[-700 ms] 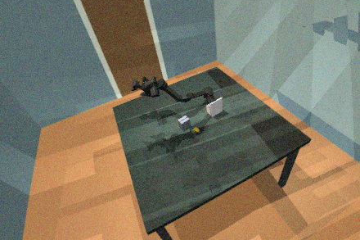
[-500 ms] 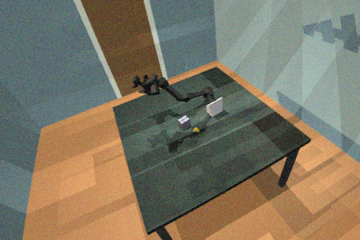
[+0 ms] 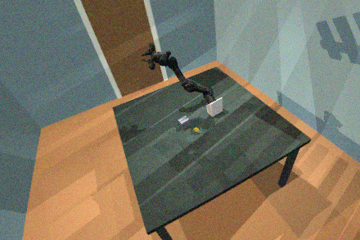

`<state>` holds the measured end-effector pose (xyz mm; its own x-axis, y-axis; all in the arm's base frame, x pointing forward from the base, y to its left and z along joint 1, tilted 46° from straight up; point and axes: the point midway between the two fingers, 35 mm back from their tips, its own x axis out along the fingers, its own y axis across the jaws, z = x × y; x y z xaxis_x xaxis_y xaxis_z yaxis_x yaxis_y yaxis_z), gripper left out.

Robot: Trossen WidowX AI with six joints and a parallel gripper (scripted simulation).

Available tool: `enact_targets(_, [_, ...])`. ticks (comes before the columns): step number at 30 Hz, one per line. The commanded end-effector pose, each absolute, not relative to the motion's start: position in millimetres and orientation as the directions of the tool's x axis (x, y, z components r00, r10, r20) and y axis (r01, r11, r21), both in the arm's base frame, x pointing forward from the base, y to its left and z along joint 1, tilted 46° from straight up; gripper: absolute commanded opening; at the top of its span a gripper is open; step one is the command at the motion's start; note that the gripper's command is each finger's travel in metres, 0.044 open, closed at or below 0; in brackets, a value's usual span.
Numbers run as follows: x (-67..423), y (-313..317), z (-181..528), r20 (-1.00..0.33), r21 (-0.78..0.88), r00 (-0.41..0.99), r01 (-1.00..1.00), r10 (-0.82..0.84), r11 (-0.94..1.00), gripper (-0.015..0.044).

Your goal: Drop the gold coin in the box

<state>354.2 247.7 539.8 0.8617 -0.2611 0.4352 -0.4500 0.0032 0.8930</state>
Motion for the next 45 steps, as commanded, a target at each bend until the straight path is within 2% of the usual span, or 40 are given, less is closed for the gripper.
enact_targets(1, [324,241,567,0.512,0.811,0.826,-0.555,-0.234,-0.184,0.0161])
enact_targets(5, [279,237,598,0.580,0.684,0.792,-0.602,-0.193,-0.412,0.0161])
enact_targets(10, [222,221,634,0.654,0.471,0.740,-0.562,-0.158,-0.680,0.0161])
enact_targets(15, [157,180,670,0.730,0.146,0.665,-0.375,-0.156,-0.916,0.0161])
enact_targets(20, [109,122,693,0.771,-0.183,0.604,-0.091,-0.200,-0.979,0.0161])
enact_targets(24, [88,67,700,0.772,-0.408,0.582,0.147,-0.255,-0.901,0.0161])
enact_targets(29, [81,-4,697,0.739,-0.625,0.584,0.410,-0.335,-0.665,0.0161])
enact_targets(33, [88,-28,691,0.718,-0.671,0.621,0.501,-0.312,-0.547,0.0161])
enact_targets(39, [106,-79,677,0.661,-0.748,0.649,0.605,-0.376,-0.271,0.0161])
enact_targets(45, [154,-143,640,0.527,-0.747,0.723,0.645,-0.446,0.162,0.0161])
